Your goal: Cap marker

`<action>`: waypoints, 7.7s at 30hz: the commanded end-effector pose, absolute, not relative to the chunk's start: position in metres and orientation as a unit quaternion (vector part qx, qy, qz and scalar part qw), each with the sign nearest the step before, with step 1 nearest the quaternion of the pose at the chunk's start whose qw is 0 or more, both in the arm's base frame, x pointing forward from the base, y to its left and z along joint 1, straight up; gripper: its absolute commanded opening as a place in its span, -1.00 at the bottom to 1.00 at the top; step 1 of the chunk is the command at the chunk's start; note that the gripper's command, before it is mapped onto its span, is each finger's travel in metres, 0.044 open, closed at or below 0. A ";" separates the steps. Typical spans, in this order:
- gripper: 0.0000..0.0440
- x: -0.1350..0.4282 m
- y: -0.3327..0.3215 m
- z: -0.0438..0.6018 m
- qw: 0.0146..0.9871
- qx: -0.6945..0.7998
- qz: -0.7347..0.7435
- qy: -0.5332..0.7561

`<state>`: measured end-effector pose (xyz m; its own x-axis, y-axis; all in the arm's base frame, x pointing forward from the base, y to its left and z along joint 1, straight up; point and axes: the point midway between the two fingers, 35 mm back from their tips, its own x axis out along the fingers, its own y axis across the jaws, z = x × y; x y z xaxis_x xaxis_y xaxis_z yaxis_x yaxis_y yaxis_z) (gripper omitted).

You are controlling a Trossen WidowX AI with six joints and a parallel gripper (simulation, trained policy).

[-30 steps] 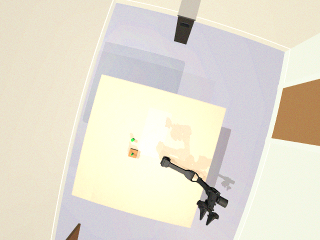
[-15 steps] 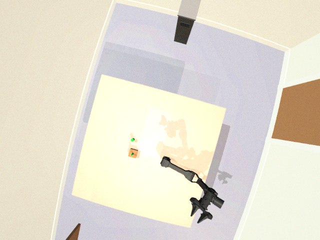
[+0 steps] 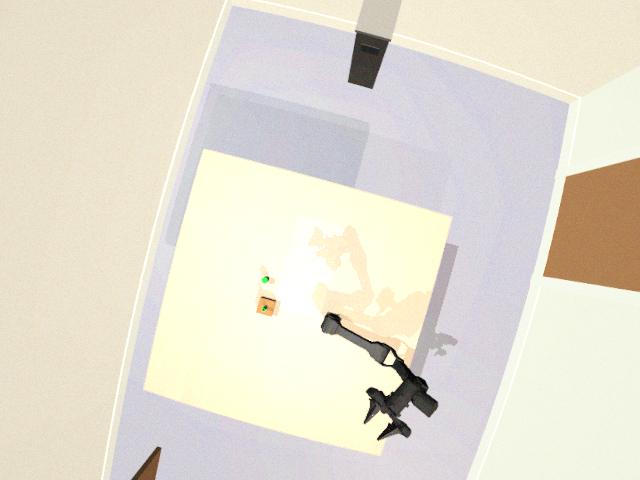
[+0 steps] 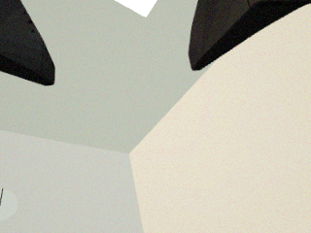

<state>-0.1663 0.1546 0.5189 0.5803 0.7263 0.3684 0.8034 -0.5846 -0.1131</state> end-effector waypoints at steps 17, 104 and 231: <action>0.49 -0.100 0.145 0.507 0.164 -0.896 -0.038 -0.412; 0.51 0.137 0.092 0.413 0.250 -0.851 0.346 -0.305; 0.48 0.339 -0.091 0.194 0.296 -0.693 0.657 0.008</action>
<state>0.3370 -0.0872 0.1984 0.1476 0.3896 -0.9091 -0.4000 -0.8171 -0.4152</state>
